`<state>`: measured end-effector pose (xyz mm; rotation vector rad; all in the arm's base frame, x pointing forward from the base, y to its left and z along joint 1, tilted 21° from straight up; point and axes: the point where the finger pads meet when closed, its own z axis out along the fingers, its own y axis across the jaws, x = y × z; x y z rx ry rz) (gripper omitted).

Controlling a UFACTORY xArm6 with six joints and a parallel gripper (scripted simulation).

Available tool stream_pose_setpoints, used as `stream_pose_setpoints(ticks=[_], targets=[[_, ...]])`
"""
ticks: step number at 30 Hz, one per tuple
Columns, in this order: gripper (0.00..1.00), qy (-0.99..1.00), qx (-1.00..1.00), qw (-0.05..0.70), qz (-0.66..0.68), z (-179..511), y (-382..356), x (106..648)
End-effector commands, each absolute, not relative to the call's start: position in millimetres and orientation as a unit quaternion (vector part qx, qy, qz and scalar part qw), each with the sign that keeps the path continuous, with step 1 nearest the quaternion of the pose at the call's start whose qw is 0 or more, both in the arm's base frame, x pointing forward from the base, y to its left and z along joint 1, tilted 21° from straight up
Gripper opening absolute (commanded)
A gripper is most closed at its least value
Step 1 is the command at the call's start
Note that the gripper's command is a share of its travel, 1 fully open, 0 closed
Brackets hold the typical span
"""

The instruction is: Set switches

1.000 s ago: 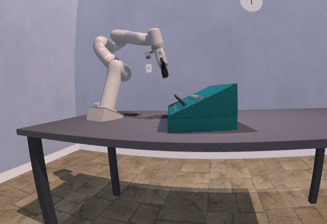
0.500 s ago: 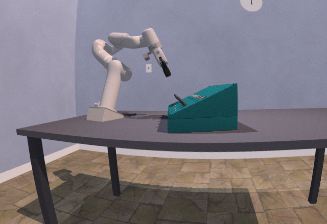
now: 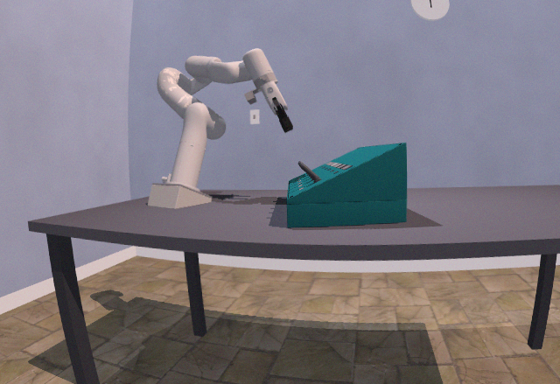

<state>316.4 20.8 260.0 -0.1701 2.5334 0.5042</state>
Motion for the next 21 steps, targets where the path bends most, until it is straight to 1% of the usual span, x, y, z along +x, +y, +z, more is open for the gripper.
stream_pose_setpoints(ticks=[1, 16, 18, 19, 20, 21], targets=[[0.77, 0.941, -0.063, 0.274, 0.187, 261, 21, 317], [0.77, 0.941, -0.063, 0.274, 0.187, 262, 21, 318], [0.77, 0.941, -0.063, 0.274, 0.186, 278, 23, 333], [0.77, 0.942, -0.063, 0.273, 0.186, 293, 26, 348], [0.77, 0.942, -0.063, 0.273, 0.186, 293, 26, 348], [0.77, 0.942, -0.063, 0.273, 0.186, 309, 31, 368]])
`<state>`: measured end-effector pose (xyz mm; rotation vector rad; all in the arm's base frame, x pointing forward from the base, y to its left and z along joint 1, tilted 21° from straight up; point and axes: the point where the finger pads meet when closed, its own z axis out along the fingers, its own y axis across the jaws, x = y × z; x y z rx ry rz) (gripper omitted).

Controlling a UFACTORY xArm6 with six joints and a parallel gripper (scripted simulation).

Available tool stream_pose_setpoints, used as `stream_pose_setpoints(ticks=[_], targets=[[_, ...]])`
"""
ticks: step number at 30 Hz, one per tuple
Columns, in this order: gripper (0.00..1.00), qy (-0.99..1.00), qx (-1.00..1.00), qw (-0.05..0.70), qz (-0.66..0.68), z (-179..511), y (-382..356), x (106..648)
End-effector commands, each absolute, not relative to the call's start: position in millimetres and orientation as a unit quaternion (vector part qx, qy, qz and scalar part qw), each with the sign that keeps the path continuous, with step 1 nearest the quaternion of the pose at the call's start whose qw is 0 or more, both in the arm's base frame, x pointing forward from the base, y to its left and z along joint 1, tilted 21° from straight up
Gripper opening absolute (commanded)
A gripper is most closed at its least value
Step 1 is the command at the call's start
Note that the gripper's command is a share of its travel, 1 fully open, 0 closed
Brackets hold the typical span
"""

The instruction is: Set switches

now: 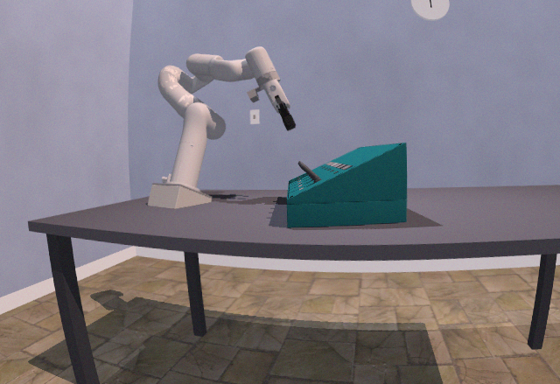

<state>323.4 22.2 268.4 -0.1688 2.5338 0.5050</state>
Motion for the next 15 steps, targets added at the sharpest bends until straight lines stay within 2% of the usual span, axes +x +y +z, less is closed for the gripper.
stream_pose_setpoints(ticks=[1, 4, 5, 7, 8, 14, 15], targets=[[0.77, 0.942, -0.063, 0.273, 0.186, 309, 31, 368], [0.77, 0.942, -0.063, 0.273, 0.186, 309, 31, 368], [0.77, 0.942, -0.063, 0.273, 0.186, 324, 37, 389], [0.77, 0.942, -0.063, 0.273, 0.186, 324, 37, 389], [0.77, 0.942, -0.063, 0.273, 0.186, 335, 44, 407], [0.77, 0.941, -0.063, 0.274, 0.187, 346, 52, 427], [1.0, 0.941, -0.063, 0.274, 0.187, 346, 52, 427]])
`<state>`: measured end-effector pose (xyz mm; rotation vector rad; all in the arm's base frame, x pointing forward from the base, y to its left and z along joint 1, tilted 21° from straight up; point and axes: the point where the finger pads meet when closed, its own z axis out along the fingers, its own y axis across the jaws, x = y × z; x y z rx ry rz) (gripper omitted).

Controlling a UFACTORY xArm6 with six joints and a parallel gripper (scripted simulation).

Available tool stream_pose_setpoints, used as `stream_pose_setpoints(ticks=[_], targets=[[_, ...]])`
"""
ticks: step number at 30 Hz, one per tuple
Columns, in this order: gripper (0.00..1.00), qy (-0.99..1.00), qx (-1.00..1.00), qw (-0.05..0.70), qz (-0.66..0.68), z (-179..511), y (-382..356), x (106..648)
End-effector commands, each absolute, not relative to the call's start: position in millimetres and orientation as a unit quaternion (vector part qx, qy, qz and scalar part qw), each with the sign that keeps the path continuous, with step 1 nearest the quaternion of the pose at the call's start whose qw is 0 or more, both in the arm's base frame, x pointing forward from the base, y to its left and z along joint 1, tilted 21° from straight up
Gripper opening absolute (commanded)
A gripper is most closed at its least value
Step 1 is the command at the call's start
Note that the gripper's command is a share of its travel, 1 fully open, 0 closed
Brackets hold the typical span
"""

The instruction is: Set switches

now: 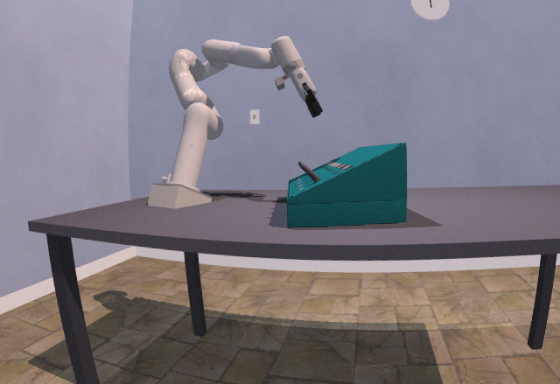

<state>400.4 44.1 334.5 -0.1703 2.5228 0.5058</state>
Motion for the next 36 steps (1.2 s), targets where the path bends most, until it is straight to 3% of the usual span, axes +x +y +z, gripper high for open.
stream_pose_setpoints(ticks=[1, 36], targets=[[1.0, 0.941, -0.063, 0.274, 0.187, 346, 52, 427], [1.0, 0.941, -0.063, 0.274, 0.187, 292, 79, 462]])
